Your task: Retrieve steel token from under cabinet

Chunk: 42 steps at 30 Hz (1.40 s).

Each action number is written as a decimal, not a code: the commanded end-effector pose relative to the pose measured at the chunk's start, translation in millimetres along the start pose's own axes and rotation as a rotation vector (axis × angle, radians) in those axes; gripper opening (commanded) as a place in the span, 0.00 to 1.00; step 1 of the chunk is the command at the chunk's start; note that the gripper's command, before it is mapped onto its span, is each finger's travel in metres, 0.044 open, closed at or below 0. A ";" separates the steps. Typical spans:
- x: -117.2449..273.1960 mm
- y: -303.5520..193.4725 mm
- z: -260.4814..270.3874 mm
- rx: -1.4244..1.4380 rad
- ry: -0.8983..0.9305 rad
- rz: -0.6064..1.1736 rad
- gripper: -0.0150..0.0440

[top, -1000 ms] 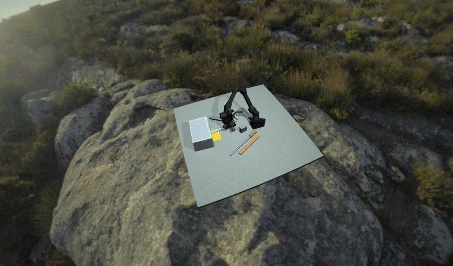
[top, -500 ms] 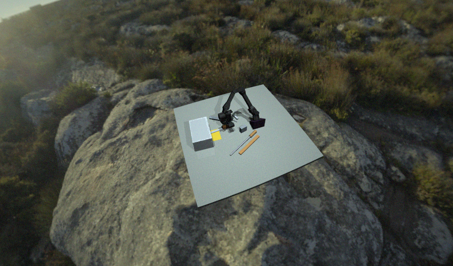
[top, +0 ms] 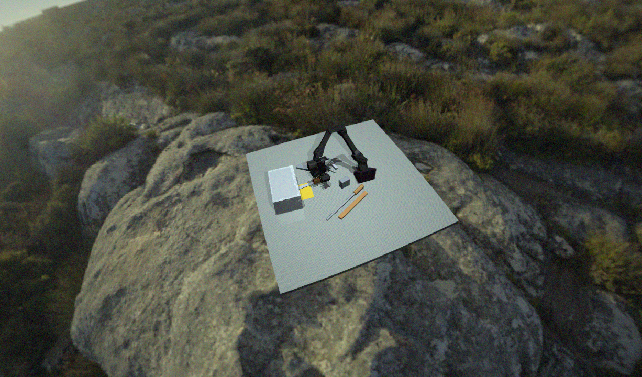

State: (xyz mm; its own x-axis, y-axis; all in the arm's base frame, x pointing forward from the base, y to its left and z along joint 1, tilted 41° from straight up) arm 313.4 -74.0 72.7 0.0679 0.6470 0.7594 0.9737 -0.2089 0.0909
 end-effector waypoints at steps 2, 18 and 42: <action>0.4 8.0 1.1 0.000 -0.001 -0.003 0.25; 0.7 24.2 4.2 -0.001 -0.001 -0.004 0.25; 1.2 47.2 8.5 -0.002 -0.001 -0.005 0.25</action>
State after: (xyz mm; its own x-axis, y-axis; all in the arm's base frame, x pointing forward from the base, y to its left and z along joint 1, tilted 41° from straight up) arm 355.7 -76.3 71.9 0.0660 0.6470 0.7597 0.9735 -0.2087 0.0931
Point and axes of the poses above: the point midway between the two fingers, 35 mm back from their tips, its own x axis back along the fingers, its own z axis across the jaws, y = z × x, the point moved 5 cm from there along x, back along the fingers, and after that the axes turned 11 degrees about -x, right-handed, at the moved point
